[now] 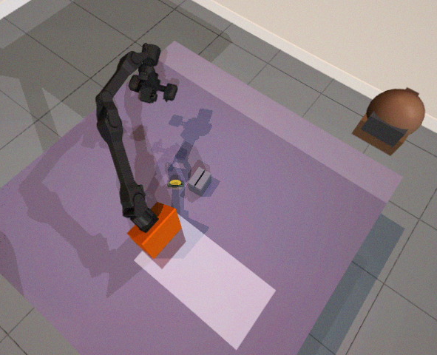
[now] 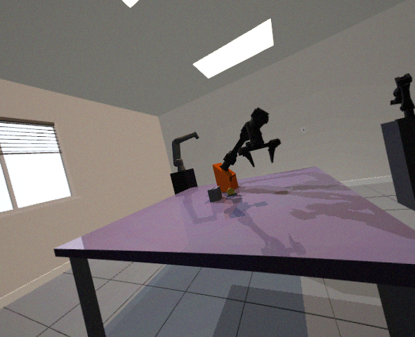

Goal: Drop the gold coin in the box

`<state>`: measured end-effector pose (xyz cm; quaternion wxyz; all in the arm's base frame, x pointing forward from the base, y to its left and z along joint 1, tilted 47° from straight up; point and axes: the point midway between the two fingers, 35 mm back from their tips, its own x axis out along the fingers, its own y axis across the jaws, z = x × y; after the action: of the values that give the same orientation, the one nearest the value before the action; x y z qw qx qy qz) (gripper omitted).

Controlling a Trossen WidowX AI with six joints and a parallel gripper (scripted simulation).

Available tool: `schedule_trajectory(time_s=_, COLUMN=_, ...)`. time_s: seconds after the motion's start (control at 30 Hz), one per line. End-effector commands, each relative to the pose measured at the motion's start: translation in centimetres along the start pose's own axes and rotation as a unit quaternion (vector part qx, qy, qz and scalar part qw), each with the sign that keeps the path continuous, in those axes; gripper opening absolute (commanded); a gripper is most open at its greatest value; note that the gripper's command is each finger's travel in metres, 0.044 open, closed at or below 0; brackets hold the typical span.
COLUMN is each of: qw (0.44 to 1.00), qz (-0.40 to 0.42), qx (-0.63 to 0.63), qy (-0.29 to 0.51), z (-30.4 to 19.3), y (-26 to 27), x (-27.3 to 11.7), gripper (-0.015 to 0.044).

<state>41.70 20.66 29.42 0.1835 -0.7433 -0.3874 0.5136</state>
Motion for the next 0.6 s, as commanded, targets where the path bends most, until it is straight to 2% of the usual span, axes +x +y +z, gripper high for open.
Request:
schedule_trajectory(time_s=0.0, qw=1.0, qz=0.0, qx=0.01, qy=0.0, z=0.1, y=0.1, x=0.0, gripper=0.0374)
schedule_trajectory(time_s=0.13, qw=0.98, qz=0.008, qx=0.2, qy=-0.007, z=1.3, y=2.1, x=0.0, gripper=0.0269)
schedule_trajectory(time_s=0.27, qw=0.907, qz=0.019, qx=0.42, qy=-0.01, z=3.2, y=4.5, x=0.0, gripper=0.0164)
schedule_trajectory(time_s=0.4, qw=0.787, qz=0.03, qx=0.617, qy=-0.01, z=5.5, y=6.8, x=0.0, gripper=0.0161)
schedule_trajectory(time_s=0.57, qw=0.577, qz=0.043, qx=0.816, qy=-0.005, z=8.9, y=9.4, x=0.0, gripper=0.0161)
